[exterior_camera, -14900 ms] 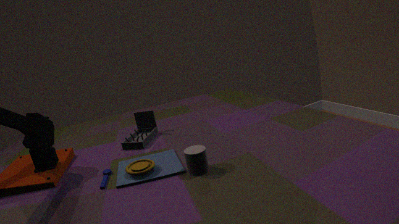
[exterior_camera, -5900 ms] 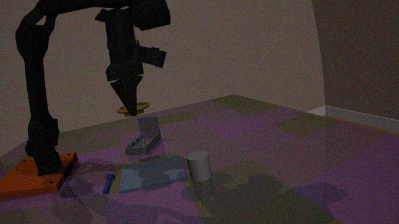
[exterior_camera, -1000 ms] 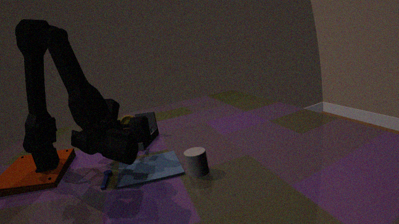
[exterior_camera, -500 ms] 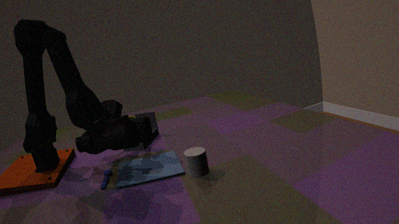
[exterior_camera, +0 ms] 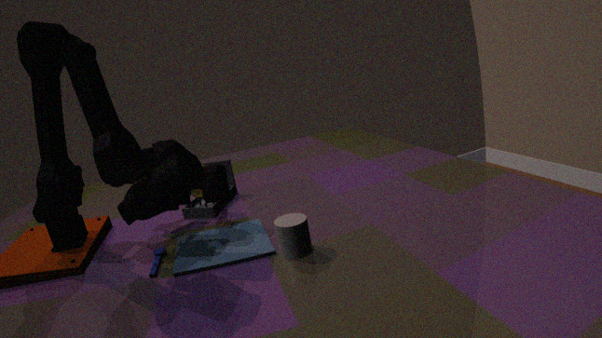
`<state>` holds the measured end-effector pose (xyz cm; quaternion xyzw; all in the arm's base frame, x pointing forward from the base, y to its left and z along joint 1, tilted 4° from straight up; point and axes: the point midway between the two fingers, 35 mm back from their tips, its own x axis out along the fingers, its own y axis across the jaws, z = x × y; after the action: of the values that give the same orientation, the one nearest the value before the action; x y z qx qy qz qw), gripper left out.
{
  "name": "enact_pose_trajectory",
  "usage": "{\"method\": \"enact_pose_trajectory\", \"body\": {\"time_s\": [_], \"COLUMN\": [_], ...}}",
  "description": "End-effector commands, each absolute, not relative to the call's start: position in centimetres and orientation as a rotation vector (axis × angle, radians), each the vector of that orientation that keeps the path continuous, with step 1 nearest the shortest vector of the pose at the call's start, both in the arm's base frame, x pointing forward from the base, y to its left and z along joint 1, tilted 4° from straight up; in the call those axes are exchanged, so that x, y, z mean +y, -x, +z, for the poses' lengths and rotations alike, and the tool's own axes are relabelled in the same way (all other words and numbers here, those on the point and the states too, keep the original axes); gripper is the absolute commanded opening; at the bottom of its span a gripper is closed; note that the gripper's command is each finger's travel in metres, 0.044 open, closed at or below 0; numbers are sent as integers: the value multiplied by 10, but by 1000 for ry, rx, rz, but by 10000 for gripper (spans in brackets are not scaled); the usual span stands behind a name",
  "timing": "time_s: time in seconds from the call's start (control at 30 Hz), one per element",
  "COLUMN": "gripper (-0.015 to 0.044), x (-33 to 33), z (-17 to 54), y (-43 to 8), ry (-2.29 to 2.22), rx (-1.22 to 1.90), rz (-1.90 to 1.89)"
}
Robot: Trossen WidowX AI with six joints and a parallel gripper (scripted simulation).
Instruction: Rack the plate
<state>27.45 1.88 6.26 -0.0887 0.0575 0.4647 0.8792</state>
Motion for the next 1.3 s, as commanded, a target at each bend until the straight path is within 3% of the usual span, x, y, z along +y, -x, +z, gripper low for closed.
{"method": "enact_pose_trajectory", "body": {"time_s": [0.0, 0.7, 1.2, 1.27], "gripper": [0, 0, 394, 400], "x": [24, 22, 22, 22], "z": [63, 49, 48, 48], "y": [-274, -276, -276, -276], "ry": [181, 192, 190, 190], "rx": [122, 114, 116, 116], "rz": [970, 968, 969, 969]}}
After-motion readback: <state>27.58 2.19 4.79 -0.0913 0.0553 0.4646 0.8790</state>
